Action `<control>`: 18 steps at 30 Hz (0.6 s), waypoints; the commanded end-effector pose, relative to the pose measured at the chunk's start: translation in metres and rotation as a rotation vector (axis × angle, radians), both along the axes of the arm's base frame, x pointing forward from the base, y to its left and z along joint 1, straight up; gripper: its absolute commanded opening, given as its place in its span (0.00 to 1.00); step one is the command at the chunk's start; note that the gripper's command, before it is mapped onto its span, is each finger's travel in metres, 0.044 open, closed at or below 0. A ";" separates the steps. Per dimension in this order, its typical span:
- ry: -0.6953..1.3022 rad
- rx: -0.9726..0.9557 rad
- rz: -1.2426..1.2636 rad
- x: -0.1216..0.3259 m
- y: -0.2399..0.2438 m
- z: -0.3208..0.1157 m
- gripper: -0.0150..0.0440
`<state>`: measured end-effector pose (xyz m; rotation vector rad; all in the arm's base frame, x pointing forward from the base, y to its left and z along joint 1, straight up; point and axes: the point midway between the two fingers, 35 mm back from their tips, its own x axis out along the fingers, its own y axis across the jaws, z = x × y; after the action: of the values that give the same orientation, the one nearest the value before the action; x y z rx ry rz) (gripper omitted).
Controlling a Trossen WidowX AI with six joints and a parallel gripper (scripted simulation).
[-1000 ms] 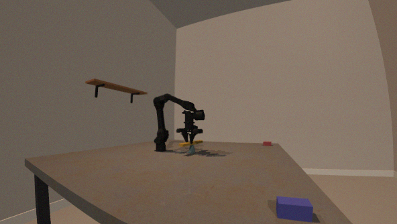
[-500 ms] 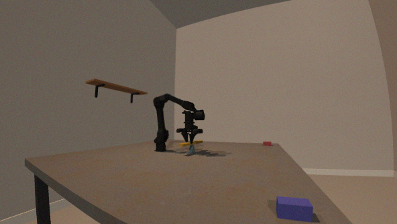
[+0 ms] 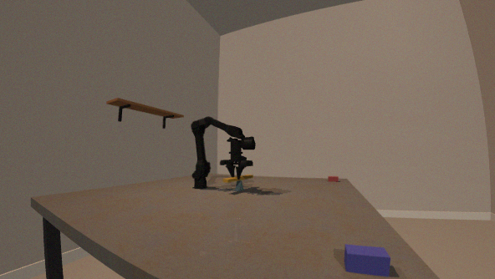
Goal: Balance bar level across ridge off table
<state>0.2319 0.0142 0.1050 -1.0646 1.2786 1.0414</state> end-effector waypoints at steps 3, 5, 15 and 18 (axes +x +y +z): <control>0.000 0.000 0.000 0.000 0.000 0.000 0.34; 0.000 0.000 0.000 0.000 0.000 0.000 0.43; 0.000 0.000 0.000 0.000 0.000 0.000 0.54; 0.000 0.000 0.000 0.000 0.000 0.000 0.54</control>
<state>0.2320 0.0142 0.1050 -1.0646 1.2784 1.0413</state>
